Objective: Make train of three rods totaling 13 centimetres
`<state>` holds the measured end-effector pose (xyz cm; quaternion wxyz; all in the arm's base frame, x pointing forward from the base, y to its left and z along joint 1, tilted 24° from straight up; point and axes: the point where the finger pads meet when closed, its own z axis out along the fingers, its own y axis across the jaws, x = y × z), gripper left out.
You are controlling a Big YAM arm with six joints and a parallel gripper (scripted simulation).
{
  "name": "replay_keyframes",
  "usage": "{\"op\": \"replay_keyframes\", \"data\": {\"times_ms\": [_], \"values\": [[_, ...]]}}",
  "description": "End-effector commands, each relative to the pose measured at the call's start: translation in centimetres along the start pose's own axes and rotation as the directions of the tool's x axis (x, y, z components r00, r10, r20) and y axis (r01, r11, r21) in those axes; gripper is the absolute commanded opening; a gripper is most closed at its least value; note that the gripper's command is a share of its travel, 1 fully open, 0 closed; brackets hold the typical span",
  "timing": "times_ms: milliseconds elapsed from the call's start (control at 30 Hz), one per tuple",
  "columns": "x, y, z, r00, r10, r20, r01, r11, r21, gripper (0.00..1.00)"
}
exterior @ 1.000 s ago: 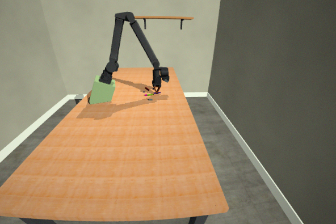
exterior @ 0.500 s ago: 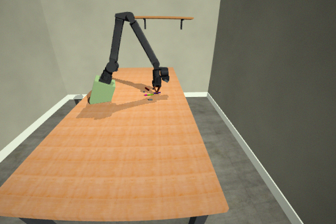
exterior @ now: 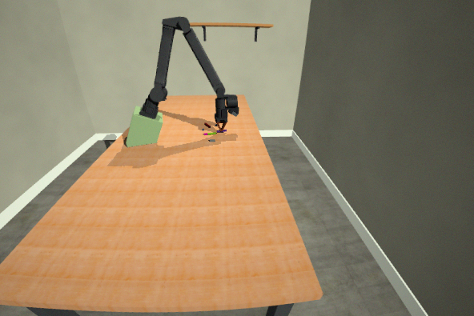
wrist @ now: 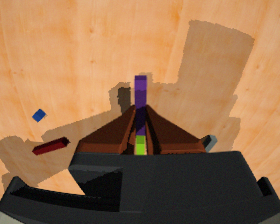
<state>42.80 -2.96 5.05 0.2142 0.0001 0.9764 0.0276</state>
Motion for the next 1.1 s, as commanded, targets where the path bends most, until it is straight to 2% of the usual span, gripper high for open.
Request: {"op": "replay_keyframes", "data": {"times_ms": [0, 667, 1067], "values": [[0.69, 0.57, 0.62, 1.0, -0.004, -0.017, 0.004, 1.0, -0.004, 0.04], [0.68, 0.57, 0.62, 1.0, -0.005, -0.016, 0.005, 1.0, -0.004, 0.04], [0.49, 0.54, 0.0, 1.0, -0.016, 0.008, 0.016, 1.0, -0.002, 0.04]]}}
